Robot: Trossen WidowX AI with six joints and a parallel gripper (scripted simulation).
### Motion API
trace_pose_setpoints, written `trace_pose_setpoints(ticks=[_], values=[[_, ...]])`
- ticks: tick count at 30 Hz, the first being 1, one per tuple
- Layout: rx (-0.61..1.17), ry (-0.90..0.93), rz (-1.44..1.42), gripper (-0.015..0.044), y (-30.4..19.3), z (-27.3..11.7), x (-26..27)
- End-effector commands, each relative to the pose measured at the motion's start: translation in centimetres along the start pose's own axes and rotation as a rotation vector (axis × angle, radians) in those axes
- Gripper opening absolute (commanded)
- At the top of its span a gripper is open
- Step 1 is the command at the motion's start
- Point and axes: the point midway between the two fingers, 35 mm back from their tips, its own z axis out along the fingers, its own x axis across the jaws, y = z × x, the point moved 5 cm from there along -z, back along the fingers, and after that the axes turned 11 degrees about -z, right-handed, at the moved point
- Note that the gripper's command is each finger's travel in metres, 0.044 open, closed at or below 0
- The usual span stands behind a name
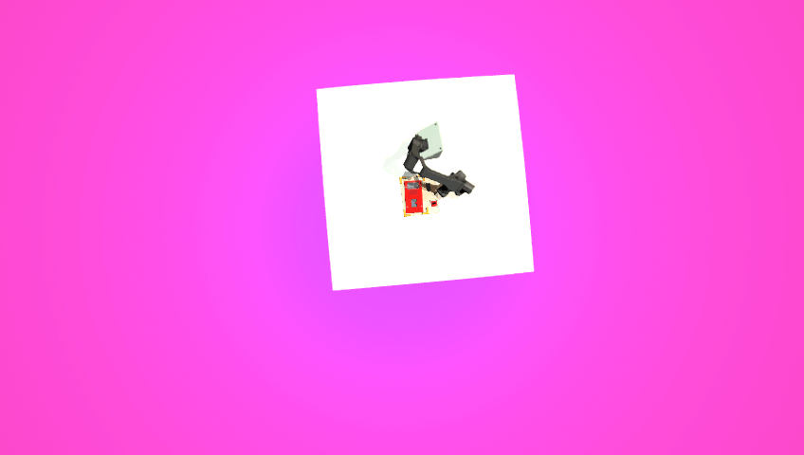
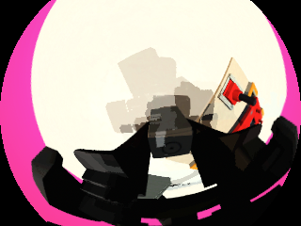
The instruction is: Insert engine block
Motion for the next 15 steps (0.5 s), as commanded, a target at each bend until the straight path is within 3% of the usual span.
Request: trace_pose_setpoints(ticks=[1, 15], values=[[-0.008, 0.004, 0.005, 0.0000, 0.4, -1.3, 0.1], [-0.009, 0.006, 0.005, 0.0000, 0.7, -5.8, 0.4]])
